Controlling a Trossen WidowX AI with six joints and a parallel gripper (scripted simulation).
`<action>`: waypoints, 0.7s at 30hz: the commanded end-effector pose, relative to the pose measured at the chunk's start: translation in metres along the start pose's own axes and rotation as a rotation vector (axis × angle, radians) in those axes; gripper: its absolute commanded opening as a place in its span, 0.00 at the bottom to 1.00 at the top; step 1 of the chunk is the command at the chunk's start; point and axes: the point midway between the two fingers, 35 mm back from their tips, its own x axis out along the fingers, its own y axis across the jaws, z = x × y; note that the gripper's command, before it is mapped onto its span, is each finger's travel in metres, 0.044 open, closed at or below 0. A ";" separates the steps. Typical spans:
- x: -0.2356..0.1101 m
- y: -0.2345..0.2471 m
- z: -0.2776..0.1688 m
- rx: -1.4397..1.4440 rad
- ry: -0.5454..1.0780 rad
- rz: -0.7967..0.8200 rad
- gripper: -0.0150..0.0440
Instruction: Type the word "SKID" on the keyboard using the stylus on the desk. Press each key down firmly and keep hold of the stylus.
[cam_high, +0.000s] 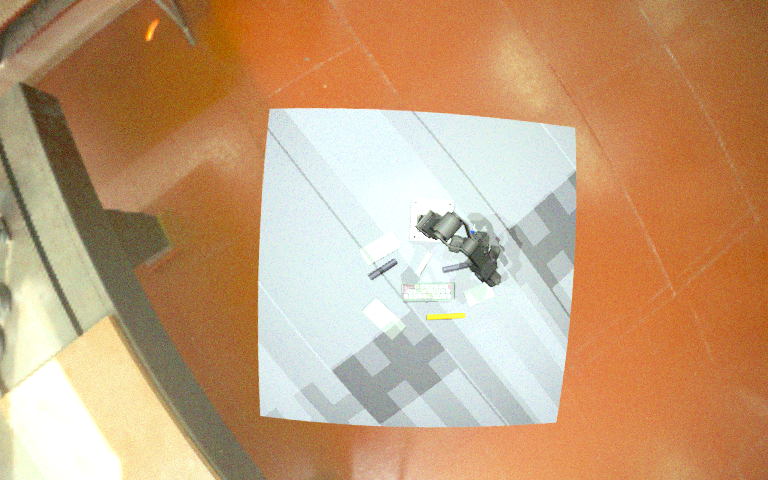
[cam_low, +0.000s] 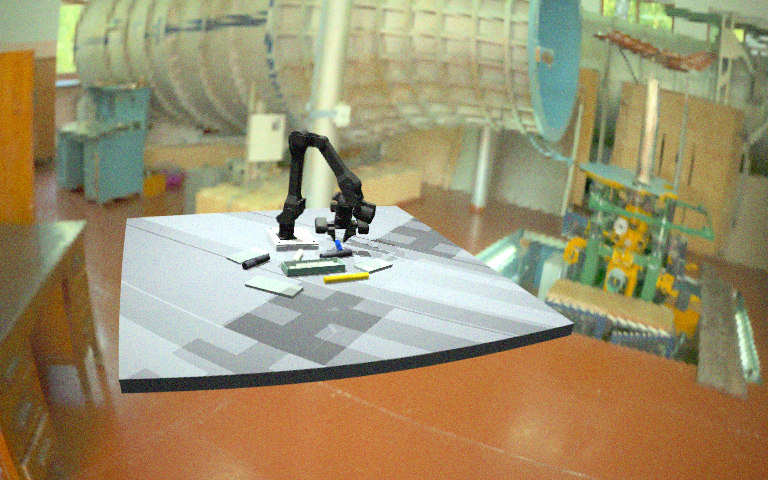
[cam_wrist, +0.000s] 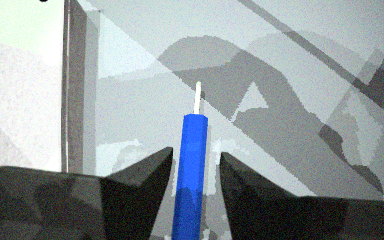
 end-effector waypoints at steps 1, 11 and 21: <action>0.004 0.002 -0.001 0.001 -0.006 0.007 0.51; 0.010 0.002 -0.004 0.001 -0.006 0.007 0.51; 0.012 0.002 -0.005 0.001 -0.006 0.007 0.51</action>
